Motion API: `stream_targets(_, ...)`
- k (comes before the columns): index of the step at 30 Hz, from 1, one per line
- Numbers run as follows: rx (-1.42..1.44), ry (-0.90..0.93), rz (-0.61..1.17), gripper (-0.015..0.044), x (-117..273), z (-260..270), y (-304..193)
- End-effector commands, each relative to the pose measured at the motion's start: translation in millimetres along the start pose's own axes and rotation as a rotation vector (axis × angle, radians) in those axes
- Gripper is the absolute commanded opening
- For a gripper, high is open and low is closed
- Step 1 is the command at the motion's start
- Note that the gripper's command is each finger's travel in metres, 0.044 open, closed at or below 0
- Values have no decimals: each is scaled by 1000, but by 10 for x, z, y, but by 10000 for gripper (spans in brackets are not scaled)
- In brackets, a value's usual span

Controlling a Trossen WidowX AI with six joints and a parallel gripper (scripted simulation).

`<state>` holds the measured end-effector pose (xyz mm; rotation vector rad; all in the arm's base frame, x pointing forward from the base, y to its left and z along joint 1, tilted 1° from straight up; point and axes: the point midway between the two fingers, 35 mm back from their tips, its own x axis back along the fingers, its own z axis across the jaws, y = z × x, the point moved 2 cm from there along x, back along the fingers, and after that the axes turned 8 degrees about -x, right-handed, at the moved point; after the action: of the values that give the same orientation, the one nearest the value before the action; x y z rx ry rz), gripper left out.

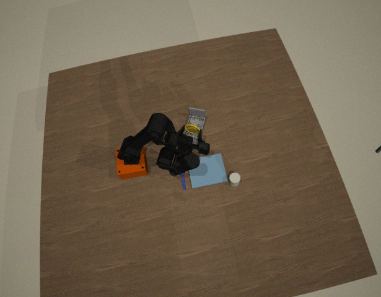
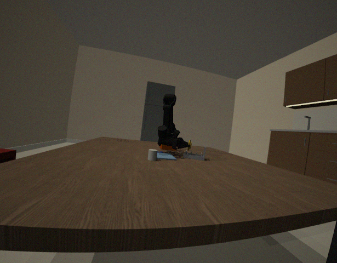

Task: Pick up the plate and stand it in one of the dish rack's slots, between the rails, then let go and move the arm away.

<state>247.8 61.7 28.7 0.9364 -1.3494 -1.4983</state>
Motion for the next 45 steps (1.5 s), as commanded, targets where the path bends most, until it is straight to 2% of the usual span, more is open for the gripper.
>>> stream_targets(1, -3, -3, 3, 0, -19, 23, -45)
stream_targets(11, 5, 0, 0, 0, -43, 38, -95)
stream_targets(16, 11, 1, 4, 0, -48, 12, -278)
stream_targets(31, -10, 5, 2, 0, -43, 49, -244)
stream_targets(45, -6, 5, 2, 368, -44, 45, -247)
